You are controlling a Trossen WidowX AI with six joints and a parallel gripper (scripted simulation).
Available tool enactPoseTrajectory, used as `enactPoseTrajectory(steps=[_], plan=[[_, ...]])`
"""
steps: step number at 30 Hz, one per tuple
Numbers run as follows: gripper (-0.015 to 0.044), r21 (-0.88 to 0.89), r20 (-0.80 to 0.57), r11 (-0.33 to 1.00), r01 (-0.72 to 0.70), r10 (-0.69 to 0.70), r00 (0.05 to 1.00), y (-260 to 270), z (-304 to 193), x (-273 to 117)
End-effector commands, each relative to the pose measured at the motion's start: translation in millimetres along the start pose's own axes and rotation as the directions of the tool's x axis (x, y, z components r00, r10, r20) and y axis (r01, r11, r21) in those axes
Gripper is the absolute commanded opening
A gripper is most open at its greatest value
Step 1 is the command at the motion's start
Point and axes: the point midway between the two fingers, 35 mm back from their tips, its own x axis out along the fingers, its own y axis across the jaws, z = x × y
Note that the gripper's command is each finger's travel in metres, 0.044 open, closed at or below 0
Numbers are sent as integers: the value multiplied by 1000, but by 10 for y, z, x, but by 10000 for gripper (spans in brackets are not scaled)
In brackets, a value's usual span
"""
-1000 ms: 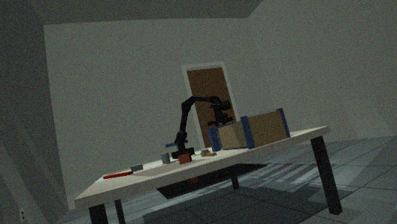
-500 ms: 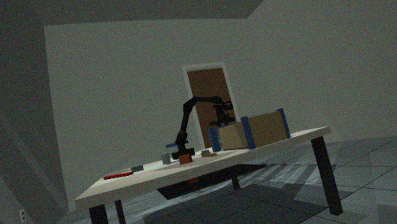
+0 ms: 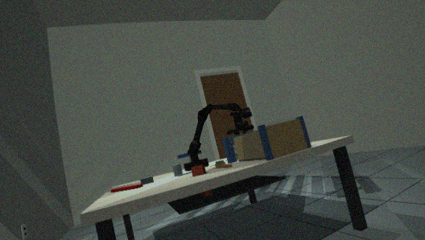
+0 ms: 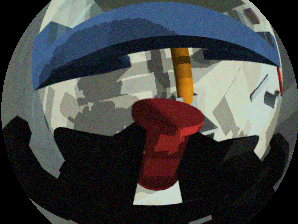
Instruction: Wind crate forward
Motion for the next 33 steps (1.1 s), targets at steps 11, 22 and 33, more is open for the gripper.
enactPoseTrajectory(steps=[11,22,33], plan=[[0,-17,-29,1000,-25,24,999,203,-297,-20],[0,-17,-30,1000,-25,25,999,266,-458,-26],[0,-17,-31,1000,-25,25,999,295,-587,-31]])
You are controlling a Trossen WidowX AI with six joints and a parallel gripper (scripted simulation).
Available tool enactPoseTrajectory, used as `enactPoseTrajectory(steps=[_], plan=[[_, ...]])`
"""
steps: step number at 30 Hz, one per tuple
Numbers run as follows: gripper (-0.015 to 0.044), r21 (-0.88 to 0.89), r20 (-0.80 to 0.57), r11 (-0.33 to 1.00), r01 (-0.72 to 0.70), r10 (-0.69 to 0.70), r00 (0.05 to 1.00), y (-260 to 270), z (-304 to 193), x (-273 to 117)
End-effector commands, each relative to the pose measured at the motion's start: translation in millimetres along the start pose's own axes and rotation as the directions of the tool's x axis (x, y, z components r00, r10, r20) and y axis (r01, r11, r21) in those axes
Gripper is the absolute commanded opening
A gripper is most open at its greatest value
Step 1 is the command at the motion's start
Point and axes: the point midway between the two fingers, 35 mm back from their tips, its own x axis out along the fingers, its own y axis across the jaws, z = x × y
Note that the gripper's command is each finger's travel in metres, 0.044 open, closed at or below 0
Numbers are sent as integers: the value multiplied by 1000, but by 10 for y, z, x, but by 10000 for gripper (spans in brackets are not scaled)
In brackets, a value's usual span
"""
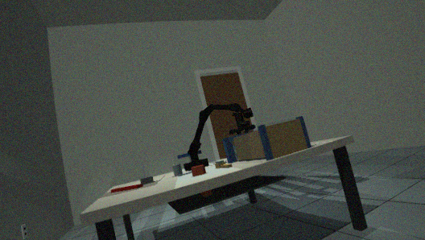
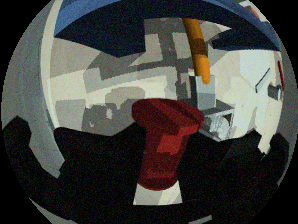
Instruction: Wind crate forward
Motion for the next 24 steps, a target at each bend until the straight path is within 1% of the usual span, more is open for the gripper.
enactPoseTrajectory(steps=[1,24], plan=[[0,-30,-41,999,-10,9,999,66,-258,-14],[0,-30,-44,999,-10,9,999,50,-612,-27]])
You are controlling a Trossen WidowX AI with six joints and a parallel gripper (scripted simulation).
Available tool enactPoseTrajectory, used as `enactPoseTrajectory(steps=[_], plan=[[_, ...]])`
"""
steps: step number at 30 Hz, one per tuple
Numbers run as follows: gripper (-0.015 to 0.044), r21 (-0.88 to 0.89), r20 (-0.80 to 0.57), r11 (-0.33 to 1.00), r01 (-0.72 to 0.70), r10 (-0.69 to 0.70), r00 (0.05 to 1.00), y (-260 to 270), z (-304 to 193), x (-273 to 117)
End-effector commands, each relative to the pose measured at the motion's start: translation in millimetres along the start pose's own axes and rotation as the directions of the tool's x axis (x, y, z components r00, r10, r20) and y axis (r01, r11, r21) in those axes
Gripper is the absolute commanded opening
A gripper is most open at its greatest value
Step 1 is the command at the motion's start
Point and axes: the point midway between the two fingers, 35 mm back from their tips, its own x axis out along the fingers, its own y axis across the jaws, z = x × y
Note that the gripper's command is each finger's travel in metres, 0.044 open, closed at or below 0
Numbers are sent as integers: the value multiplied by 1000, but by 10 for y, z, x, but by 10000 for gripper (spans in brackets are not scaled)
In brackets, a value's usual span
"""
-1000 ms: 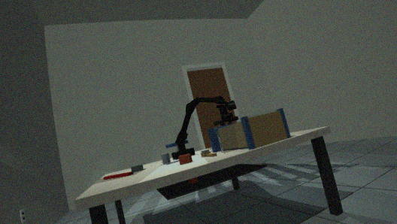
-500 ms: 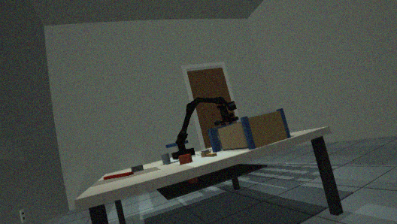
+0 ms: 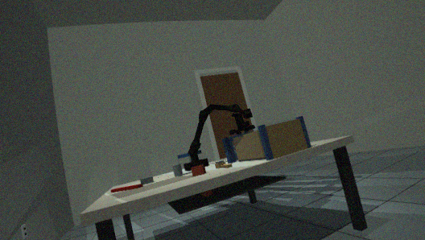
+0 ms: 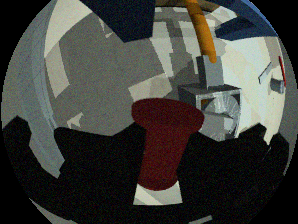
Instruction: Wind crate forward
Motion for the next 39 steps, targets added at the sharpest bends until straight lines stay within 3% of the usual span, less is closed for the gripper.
enactPoseTrajectory(steps=[1,39], plan=[[0,-36,-42,999,8,-9,999,-20,-291,-16],[0,-36,-47,999,10,-11,999,-309,-787,-33]])
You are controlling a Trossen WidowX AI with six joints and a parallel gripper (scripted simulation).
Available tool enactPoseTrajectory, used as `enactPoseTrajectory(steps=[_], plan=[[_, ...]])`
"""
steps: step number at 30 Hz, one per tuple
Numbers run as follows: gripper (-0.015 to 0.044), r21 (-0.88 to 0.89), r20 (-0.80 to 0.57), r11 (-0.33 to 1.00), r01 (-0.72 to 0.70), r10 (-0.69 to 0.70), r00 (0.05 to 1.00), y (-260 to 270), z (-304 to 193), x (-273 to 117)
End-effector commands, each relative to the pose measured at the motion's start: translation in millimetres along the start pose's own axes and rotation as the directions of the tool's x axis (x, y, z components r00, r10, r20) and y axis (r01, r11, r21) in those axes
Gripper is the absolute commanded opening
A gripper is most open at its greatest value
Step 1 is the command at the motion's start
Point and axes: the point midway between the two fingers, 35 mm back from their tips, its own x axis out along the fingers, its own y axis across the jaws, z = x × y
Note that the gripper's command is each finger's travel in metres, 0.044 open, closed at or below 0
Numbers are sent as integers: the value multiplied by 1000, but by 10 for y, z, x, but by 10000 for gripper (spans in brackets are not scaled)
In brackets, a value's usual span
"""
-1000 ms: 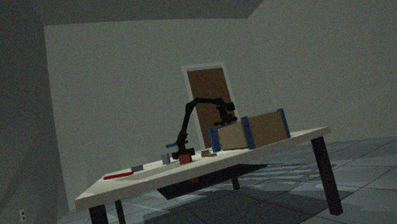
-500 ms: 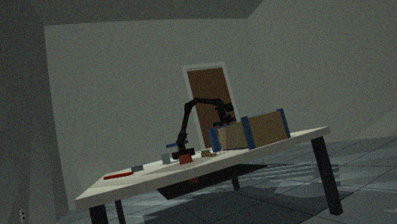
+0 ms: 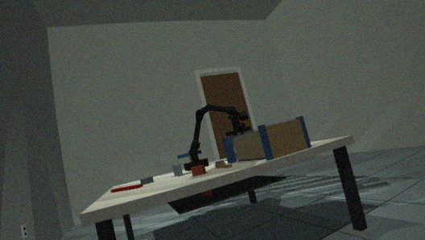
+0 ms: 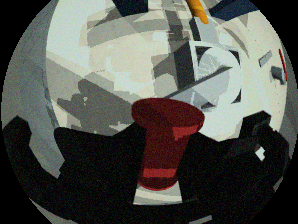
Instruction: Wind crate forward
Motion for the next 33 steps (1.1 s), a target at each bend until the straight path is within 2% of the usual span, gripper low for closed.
enactPoseTrajectory(steps=[1,33], plan=[[0,-14,-30,1000,26,-26,999,-124,-167,-9],[0,-15,-32,999,29,-30,999,-547,-404,-21]])
